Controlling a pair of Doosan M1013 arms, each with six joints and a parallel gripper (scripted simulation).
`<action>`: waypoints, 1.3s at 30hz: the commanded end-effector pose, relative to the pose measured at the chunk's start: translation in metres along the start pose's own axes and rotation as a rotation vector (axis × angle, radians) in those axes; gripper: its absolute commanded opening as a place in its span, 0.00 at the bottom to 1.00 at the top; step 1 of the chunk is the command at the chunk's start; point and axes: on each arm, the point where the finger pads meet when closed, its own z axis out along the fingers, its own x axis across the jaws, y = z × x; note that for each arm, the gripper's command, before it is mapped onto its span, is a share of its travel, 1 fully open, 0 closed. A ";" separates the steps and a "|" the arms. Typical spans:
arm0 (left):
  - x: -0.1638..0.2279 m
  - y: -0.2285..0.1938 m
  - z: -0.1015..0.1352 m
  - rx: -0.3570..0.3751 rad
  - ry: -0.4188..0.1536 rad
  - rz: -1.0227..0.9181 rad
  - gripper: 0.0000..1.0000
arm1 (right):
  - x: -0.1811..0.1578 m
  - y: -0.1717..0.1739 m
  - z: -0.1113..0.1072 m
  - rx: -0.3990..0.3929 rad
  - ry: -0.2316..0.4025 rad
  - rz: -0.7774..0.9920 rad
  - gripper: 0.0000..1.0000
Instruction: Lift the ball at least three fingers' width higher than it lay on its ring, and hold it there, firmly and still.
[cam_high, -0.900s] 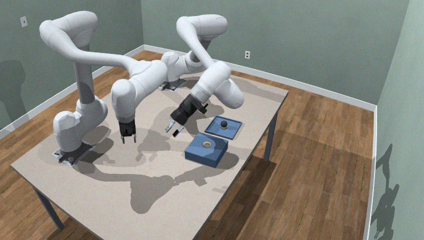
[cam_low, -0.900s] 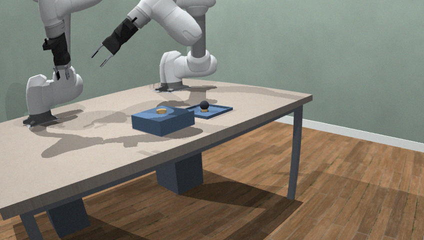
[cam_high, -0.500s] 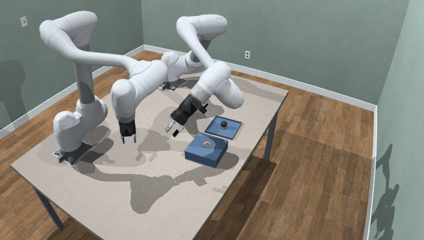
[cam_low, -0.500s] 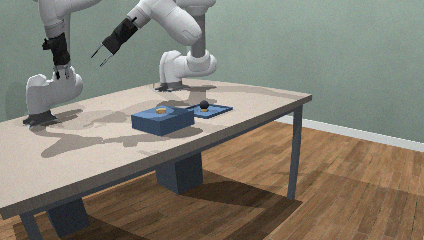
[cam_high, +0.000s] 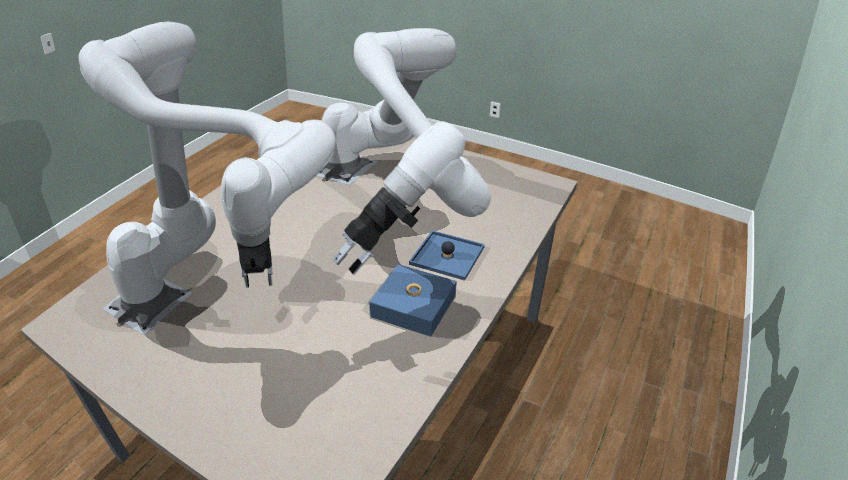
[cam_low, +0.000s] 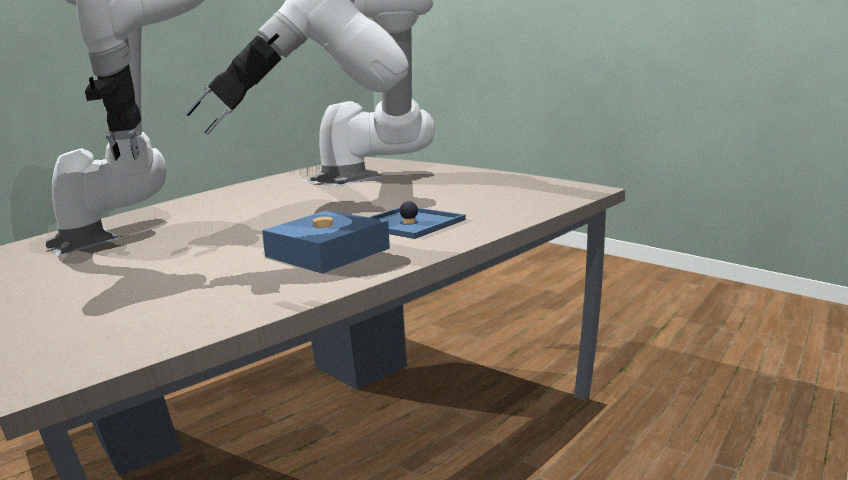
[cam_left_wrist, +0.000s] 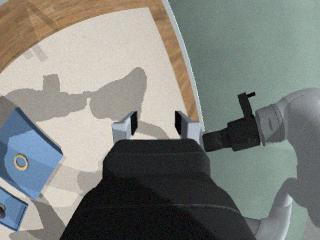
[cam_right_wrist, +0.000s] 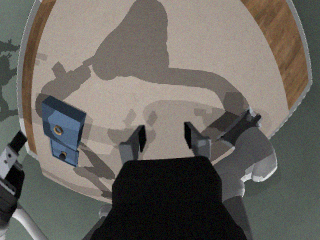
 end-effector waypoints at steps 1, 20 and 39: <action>-0.005 -0.001 -0.007 0.005 -0.003 0.006 1.00 | 0.000 0.000 -0.001 0.000 -0.001 0.000 1.00; -0.164 -0.010 -0.145 0.078 -0.091 0.112 1.00 | 0.000 0.000 -0.001 0.000 -0.001 0.000 1.00; -0.421 0.094 -0.368 0.129 -0.261 0.296 1.00 | 0.000 0.000 -0.001 0.000 -0.001 0.000 1.00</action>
